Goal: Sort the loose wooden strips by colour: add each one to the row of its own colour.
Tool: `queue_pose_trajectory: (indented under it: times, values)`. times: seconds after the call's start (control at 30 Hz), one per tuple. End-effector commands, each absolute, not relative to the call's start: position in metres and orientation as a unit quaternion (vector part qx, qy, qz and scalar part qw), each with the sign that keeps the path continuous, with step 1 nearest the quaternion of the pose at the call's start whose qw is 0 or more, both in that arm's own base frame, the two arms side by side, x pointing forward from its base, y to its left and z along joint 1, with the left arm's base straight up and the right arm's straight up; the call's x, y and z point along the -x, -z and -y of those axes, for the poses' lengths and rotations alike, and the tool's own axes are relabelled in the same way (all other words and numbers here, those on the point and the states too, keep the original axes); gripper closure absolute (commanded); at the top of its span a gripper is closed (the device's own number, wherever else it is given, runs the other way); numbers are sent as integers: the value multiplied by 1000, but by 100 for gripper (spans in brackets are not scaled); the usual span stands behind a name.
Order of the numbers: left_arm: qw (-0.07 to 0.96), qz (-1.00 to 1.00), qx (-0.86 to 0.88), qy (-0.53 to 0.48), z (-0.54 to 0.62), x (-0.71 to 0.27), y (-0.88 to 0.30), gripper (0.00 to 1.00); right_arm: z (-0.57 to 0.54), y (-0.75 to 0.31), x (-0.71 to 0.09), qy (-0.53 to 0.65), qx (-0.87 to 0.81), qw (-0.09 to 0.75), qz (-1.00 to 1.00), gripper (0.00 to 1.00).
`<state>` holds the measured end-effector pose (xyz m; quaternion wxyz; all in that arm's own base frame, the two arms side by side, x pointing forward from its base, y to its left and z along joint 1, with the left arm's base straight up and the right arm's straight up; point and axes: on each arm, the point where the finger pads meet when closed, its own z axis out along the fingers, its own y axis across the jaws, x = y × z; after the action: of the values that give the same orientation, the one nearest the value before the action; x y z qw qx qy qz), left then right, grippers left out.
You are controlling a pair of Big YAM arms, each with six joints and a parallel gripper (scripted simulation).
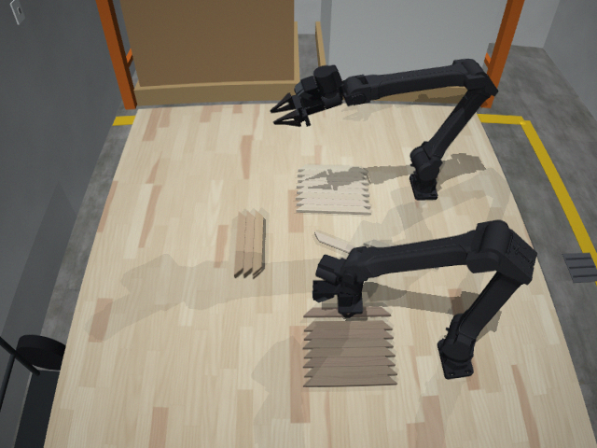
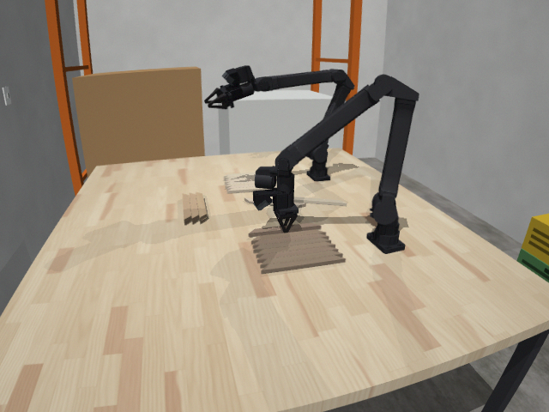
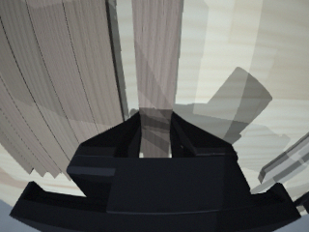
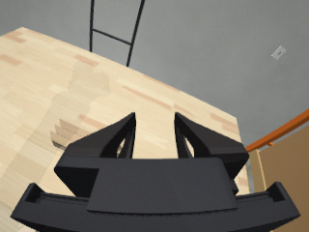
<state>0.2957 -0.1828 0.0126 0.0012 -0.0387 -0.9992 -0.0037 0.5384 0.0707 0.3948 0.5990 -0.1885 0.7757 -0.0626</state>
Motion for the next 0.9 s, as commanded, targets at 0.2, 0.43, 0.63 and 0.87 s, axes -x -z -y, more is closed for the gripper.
queue_pose_trajectory:
  times: [0.2, 0.43, 0.63, 0.87]
  values:
    - [-3, 999, 42, 4, 187, -294, -5, 100, -114, -343, -539, 104, 329, 526, -778, 58]
    - [2, 999, 35, 6, 182, -297, -9, 59, -147, -304, -532, 118, 430, 467, -763, 58]
    - [-4, 999, 35, 3, 184, -299, -9, 59, -162, -273, -521, 122, 486, 427, -753, 58]
    - [-4, 999, 35, 3, 184, -299, -9, 59, -190, -231, -502, 124, 586, 362, -715, 58]
